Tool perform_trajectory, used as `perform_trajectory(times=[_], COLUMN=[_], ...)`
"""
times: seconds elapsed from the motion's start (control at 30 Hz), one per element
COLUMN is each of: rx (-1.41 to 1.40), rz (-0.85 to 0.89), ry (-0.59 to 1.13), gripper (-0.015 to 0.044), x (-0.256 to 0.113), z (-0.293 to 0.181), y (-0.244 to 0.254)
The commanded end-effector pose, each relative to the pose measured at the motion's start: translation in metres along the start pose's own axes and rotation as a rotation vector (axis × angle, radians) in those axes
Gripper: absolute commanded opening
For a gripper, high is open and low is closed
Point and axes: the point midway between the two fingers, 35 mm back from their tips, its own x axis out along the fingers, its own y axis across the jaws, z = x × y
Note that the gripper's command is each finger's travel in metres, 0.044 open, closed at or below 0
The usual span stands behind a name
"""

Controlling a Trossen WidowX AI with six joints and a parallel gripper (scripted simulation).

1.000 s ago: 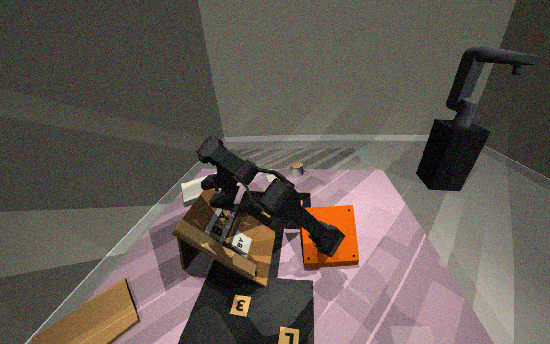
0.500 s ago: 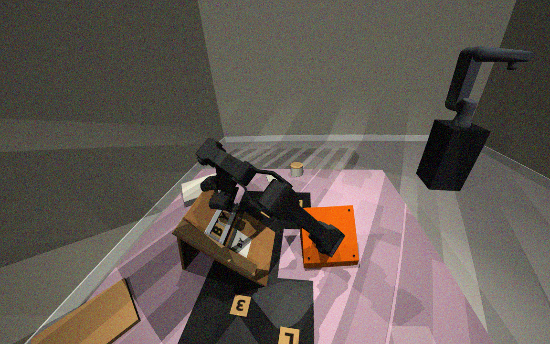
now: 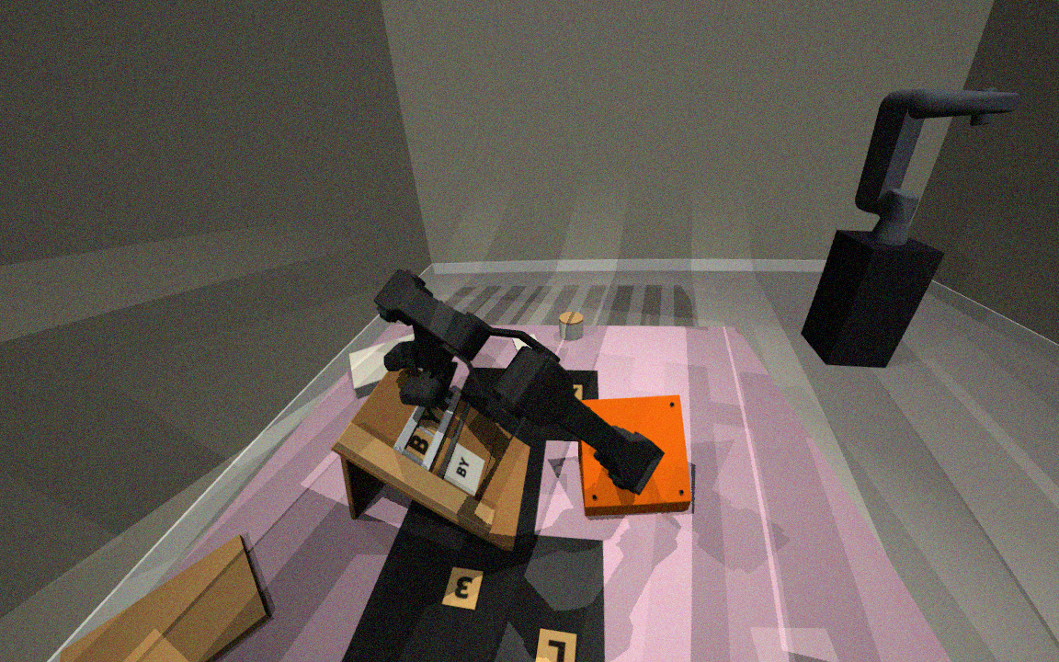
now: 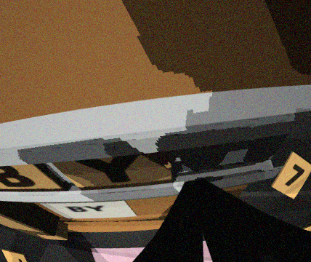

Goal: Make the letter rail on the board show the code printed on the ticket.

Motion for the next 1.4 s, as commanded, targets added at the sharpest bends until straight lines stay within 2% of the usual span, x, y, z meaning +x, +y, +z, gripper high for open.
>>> perform_trajectory(times=[0.0,1.37], rx=[0.002,0.002], rz=[0.004,0.005], ry=[0.001,0.0], gripper=[0.0,0.0], x=[0.0033,0.011], z=[0.0024,0.009], y=[0.0014,0.0043])
